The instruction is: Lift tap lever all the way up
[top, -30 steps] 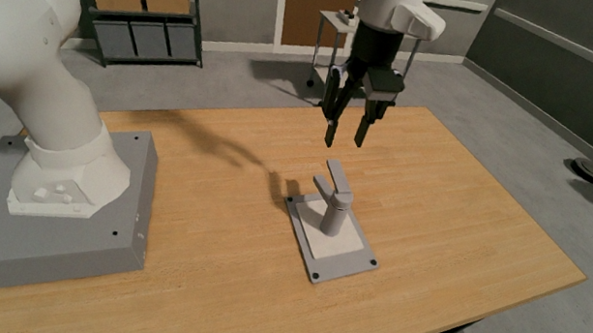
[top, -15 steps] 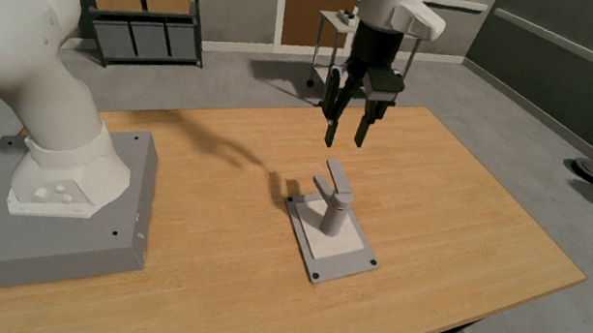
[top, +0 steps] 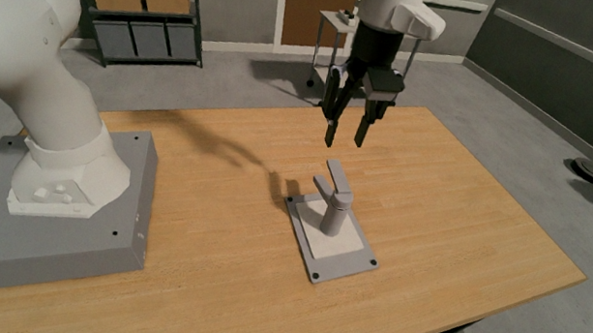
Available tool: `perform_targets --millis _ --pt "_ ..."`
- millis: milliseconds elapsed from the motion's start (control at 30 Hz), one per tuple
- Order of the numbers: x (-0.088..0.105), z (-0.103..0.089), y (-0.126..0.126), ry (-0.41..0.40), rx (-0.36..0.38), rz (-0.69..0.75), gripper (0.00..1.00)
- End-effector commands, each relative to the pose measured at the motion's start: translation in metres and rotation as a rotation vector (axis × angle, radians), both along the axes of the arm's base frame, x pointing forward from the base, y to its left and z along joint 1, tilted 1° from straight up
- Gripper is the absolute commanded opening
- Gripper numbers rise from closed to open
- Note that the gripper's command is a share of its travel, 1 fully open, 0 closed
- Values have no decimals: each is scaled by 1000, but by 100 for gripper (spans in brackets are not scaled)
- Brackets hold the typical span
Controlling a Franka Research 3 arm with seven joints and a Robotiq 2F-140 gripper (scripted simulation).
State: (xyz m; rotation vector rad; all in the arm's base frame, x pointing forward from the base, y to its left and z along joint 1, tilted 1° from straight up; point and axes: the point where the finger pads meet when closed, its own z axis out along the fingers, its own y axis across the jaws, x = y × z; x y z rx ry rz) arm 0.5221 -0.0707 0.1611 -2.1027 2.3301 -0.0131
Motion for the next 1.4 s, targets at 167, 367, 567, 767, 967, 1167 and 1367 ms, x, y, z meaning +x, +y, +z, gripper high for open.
perform_targets --millis 167,367,567,767,967,1167,1367 --pt "1 -1 0 -4 -3 -3 47" --pt "1 -7 0 -4 -3 -3 47" --pt "1 -12 0 -4 -3 -3 47" --pt "1 -22 0 -4 -3 -3 47" --pt "1 -33 0 -4 -3 -3 47" --pt "1 -39 0 -4 -3 -3 47" --pt "1 -47 0 -4 -3 -3 47"
